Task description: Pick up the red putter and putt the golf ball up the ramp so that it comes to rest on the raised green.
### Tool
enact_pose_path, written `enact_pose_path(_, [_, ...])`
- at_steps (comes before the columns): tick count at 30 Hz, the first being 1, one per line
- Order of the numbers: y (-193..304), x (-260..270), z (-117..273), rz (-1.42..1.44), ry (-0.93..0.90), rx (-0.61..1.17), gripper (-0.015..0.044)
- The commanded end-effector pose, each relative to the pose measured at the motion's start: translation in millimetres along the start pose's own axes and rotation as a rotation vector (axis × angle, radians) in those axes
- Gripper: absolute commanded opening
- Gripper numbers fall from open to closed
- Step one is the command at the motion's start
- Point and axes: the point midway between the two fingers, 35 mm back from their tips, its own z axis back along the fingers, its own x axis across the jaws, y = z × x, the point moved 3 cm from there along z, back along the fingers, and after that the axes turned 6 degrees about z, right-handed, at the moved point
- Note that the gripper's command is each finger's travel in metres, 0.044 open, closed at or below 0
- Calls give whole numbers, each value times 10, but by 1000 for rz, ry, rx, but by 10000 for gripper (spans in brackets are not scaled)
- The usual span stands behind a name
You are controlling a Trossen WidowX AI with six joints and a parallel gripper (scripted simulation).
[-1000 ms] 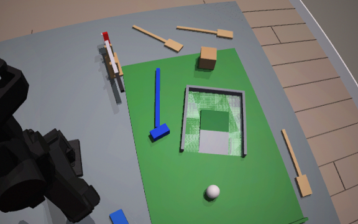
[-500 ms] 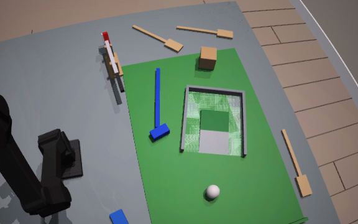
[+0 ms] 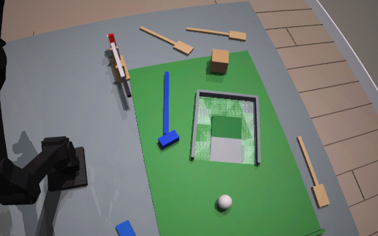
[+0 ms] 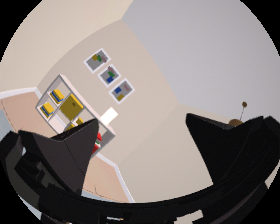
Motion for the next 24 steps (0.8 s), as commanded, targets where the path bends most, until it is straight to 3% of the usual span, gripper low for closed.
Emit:
enact_pose_path(1, [360, 377, -238, 18, -131, 123, 440])
enact_pose_path(12, [1759, 1363, -415, -4, -531, 551, 440])
enact_pose_path(18, [2529, 1803, -137, -101, -744, 793, 440])
enact_pose_path(24, [3187, 2181, 385, -273, -951, 1036, 440])
